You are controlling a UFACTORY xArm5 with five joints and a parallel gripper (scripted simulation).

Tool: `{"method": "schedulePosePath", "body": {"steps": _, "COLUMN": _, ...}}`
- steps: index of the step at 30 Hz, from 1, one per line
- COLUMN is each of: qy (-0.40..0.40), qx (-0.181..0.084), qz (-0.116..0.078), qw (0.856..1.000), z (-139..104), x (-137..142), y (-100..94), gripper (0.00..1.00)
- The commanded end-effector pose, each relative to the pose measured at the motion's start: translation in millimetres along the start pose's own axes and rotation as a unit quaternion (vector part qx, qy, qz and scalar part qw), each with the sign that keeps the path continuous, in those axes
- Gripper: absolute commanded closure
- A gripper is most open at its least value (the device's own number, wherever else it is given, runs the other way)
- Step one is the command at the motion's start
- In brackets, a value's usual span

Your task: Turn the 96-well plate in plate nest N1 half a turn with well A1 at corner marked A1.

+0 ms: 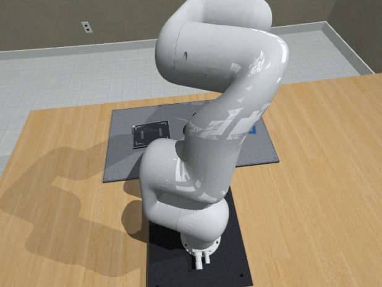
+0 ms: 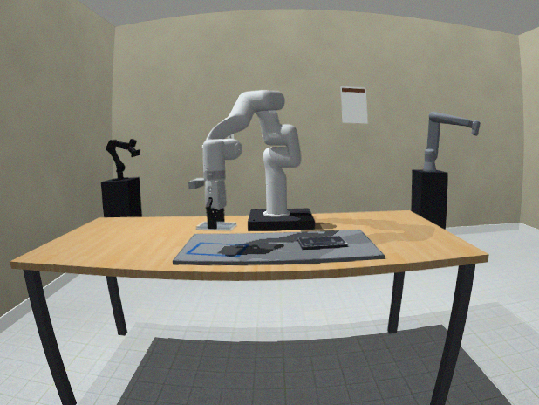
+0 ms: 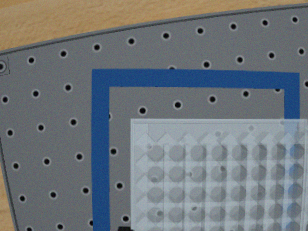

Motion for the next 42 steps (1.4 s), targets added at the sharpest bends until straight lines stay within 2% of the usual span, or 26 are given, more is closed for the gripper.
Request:
{"method": "schedulePosePath", "body": {"steps": 1, "qy": 0.0, "qx": -0.003, "qz": 0.002, "qw": 1.0, "z": 1, "x": -1, "y": -4.9, "gripper": 1.0}}
{"method": "schedulePosePath", "body": {"steps": 13, "qy": 0.0, "qx": -0.003, "qz": 0.002, "qw": 1.0, "z": 1, "x": -1, "y": -4.9, "gripper": 1.0}}
{"method": "schedulePosePath", "body": {"steps": 21, "qy": -0.133, "qx": -0.003, "qz": 0.002, "qw": 0.991, "z": -24, "x": 10, "y": -5.9, "gripper": 1.0}}
{"method": "schedulePosePath", "body": {"steps": 23, "qy": -0.133, "qx": -0.003, "qz": 0.002, "qw": 0.991, "z": -24, "x": 10, "y": -5.9, "gripper": 1.0}}
{"method": "schedulePosePath", "body": {"steps": 30, "qy": -0.247, "qx": -0.003, "qz": 0.003, "qw": 0.969, "z": -45, "x": 20, "y": -6.7, "gripper": 1.0}}
{"method": "schedulePosePath", "body": {"steps": 38, "qy": -0.374, "qx": -0.002, "qz": 0.003, "qw": 0.927, "z": -69, "x": 31, "y": -7.7, "gripper": 1.0}}
{"method": "schedulePosePath", "body": {"steps": 40, "qy": -0.374, "qx": -0.002, "qz": 0.003, "qw": 0.927, "z": -69, "x": 31, "y": -7.7, "gripper": 1.0}}
{"method": "schedulePosePath", "body": {"steps": 42, "qy": -0.405, "qx": -0.002, "qz": 0.003, "qw": 0.914, "z": -75, "x": 33, "y": -7.9, "gripper": 1.0}}
Point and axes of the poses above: the point where the finger pads meet when closed, its own y axis out along the fingers, its own x axis across the jaws, z = x × y, the point moved 10 cm from there along -y, back along the fingers, and after that the axes turned 9 degrees about y, right-handed, at the moved point
